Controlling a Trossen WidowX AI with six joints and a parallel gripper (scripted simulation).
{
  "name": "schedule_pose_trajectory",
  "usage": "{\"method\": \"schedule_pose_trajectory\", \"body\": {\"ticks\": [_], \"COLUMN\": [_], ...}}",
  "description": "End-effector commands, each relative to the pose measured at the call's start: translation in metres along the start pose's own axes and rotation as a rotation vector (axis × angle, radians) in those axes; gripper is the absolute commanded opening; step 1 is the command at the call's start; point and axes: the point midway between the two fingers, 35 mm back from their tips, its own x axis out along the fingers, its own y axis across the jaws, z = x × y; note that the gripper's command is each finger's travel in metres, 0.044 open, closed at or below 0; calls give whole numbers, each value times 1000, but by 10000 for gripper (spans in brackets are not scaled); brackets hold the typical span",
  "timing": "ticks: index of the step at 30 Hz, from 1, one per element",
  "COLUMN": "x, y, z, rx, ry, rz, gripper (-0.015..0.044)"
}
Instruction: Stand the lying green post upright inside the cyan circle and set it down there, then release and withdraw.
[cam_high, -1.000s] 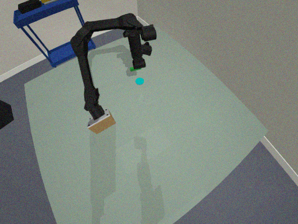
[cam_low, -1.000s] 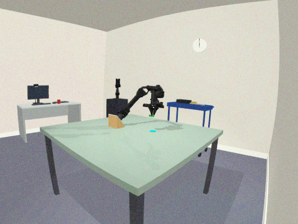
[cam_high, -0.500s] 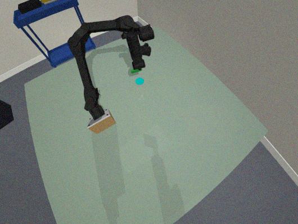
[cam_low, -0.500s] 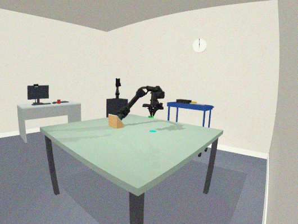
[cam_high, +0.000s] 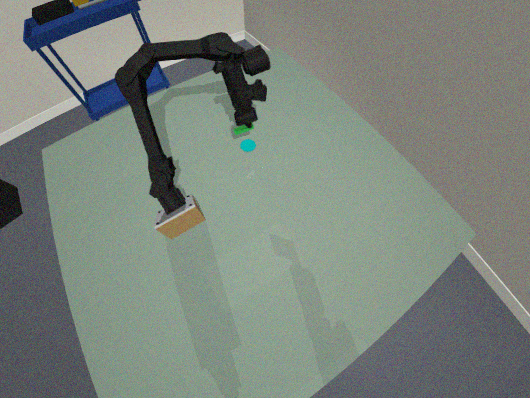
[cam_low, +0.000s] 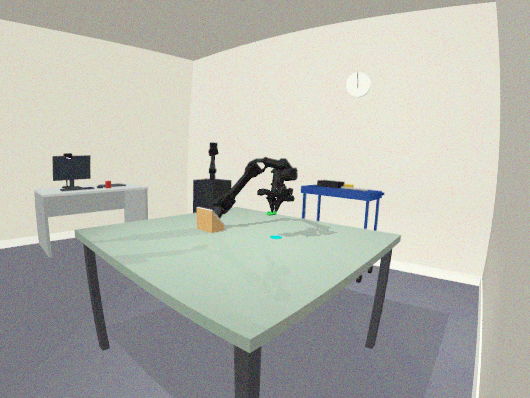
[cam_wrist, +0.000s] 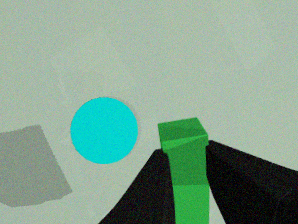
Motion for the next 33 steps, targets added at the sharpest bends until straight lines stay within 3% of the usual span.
{"method": "schedule_pose_trajectory", "body": {"ticks": [1, 33], "x": [4, 15], "y": [-1, -2], "z": [-2, -2], "rx": [1, -29], "ry": [-9, -182], "rz": [-19, -125], "gripper": [23, 23]}}
